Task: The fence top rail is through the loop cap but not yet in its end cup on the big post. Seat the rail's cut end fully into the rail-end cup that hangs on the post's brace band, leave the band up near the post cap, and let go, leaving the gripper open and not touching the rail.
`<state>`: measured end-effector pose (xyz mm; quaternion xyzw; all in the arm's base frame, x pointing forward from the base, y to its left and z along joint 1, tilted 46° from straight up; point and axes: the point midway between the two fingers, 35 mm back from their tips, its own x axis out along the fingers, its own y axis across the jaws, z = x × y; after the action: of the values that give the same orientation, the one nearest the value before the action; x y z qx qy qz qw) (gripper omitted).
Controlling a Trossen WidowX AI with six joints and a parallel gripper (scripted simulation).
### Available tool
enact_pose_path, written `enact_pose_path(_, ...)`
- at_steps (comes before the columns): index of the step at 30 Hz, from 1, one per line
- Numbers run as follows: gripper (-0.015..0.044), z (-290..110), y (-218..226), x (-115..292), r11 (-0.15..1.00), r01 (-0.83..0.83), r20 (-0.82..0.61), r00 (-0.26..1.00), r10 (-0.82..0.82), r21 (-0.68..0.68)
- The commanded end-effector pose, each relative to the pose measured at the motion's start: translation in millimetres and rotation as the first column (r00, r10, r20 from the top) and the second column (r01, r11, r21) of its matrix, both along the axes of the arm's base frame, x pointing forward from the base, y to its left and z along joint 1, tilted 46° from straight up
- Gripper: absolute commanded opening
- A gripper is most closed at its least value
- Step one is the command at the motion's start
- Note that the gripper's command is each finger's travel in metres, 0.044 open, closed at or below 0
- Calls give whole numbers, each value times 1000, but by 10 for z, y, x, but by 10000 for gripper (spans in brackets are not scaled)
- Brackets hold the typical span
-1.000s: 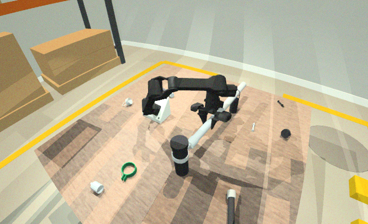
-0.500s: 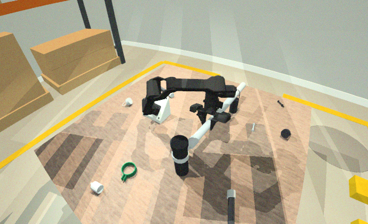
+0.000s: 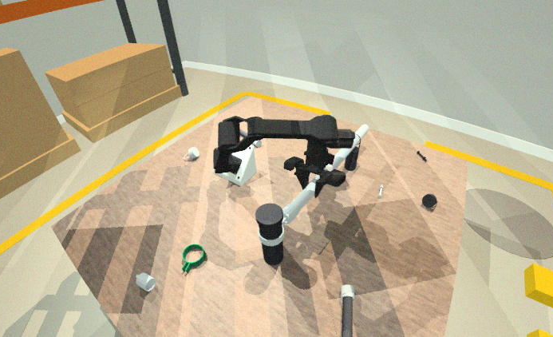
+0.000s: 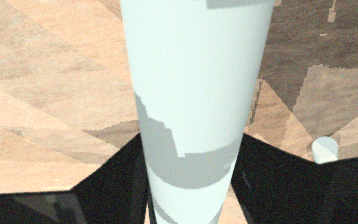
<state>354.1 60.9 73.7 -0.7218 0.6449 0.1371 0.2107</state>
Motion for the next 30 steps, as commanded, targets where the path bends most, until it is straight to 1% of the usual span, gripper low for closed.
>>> enact_pose_path(1, 0, 68, -5, 14, 1000, -9, 14, 1000, 9, -1)
enact_pose_path(11, 0, 103, -32, 7, 1000, -9, 14, 1000, 9, -2)
enact_pose_path(12, 0, 33, -32, -1, 1000, 0, 0, 1000, 0, 0)
enact_pose_path(20, 0, 33, -32, -1, 1000, 0, 0, 1000, 0, 0)
enact_pose_path(30, 263, 34, -22, -1, 1000, -1, 0, 1000, 1, 1)
